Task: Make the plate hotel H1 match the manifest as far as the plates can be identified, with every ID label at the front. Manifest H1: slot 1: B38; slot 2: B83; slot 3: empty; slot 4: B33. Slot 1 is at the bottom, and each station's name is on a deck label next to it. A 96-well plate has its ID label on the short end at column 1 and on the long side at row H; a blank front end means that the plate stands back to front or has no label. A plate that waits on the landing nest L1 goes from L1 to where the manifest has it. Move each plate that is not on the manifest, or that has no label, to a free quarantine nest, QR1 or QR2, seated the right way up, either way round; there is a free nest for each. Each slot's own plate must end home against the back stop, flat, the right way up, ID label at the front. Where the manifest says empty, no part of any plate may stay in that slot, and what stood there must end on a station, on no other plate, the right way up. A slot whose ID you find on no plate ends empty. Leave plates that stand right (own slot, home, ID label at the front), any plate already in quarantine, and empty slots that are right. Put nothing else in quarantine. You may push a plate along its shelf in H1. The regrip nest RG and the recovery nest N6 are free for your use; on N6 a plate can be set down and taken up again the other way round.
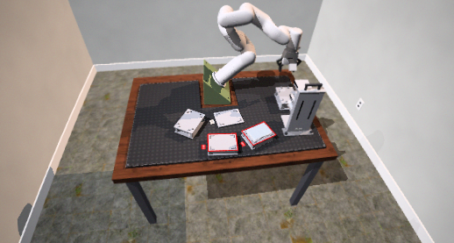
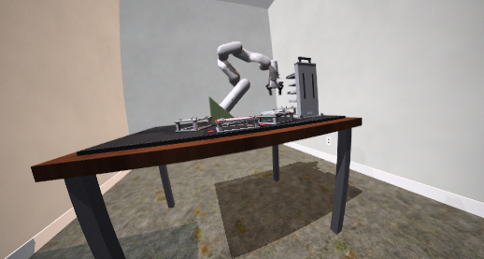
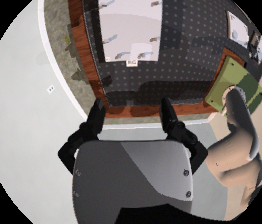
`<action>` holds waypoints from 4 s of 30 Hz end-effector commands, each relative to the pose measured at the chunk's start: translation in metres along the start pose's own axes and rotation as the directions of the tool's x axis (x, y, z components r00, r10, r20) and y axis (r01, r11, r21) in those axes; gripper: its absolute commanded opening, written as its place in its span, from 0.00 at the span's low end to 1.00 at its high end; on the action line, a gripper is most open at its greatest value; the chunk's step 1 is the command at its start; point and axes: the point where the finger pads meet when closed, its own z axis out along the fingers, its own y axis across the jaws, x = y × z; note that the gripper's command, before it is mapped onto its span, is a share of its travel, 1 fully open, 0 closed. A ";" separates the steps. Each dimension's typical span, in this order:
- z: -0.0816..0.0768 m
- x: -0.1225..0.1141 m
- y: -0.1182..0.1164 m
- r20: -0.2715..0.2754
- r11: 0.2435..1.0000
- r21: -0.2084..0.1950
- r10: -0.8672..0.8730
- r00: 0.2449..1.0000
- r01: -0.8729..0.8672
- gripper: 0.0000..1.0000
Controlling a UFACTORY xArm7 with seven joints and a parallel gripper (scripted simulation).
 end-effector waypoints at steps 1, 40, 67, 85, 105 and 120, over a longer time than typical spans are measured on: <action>-0.001 0.000 -0.001 -0.034 1.000 0.003 0.000 0.999 0.000 1.00; -0.001 -0.001 -0.001 -0.577 1.000 0.002 0.000 0.817 0.001 1.00; 0.000 -0.001 -0.001 -0.841 1.000 0.002 0.001 0.542 0.001 1.00; 0.000 0.000 0.000 -0.954 1.000 0.001 0.001 0.301 0.000 1.00; 0.000 0.000 0.000 -1.000 1.000 0.001 0.001 0.006 0.000 1.00; -0.004 0.007 0.000 -1.000 1.000 0.001 0.001 0.002 0.000 1.00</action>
